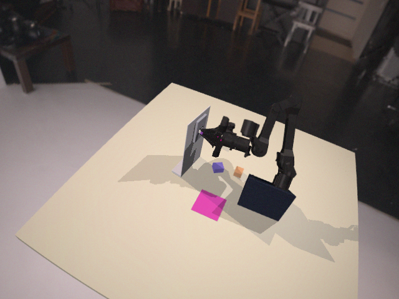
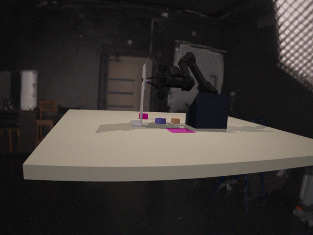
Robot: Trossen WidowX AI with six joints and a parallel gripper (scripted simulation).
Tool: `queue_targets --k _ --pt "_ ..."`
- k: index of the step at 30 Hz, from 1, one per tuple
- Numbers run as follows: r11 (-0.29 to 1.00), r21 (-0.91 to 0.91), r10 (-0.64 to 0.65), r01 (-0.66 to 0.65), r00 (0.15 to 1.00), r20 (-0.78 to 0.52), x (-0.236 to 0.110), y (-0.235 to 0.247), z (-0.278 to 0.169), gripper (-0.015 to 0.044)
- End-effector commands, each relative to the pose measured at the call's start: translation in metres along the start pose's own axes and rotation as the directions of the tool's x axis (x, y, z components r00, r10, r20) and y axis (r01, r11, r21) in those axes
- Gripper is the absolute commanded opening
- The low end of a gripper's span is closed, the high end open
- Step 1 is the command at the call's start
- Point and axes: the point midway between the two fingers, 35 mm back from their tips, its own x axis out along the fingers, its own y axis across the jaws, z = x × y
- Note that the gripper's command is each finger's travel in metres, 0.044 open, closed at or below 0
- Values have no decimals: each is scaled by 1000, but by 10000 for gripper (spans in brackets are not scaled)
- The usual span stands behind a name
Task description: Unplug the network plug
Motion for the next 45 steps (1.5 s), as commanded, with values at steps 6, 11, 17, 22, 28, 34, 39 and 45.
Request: queue_targets --k 6,11,17,22,28,34,39,45 --pt "1000 4 1 -1 1000 -1 0 0 0 16" --pt "1000 4 1 -1 1000 -1 0 0 0 0" --pt "1000 4 0 0 1000 -1 -2 0 -1 0" --pt "1000 4 0 0 1000 -1 -5 0 -2 0" --pt "1000 4 0 0 1000 -1 -9 0 -3 0" --pt "1000 4 0 0 1000 -1 -12 0 -4 0" --pt "1000 4 0 0 1000 -1 -16 0 -5 0" --pt "1000 4 0 0 1000 -2 -19 0 -6 0"
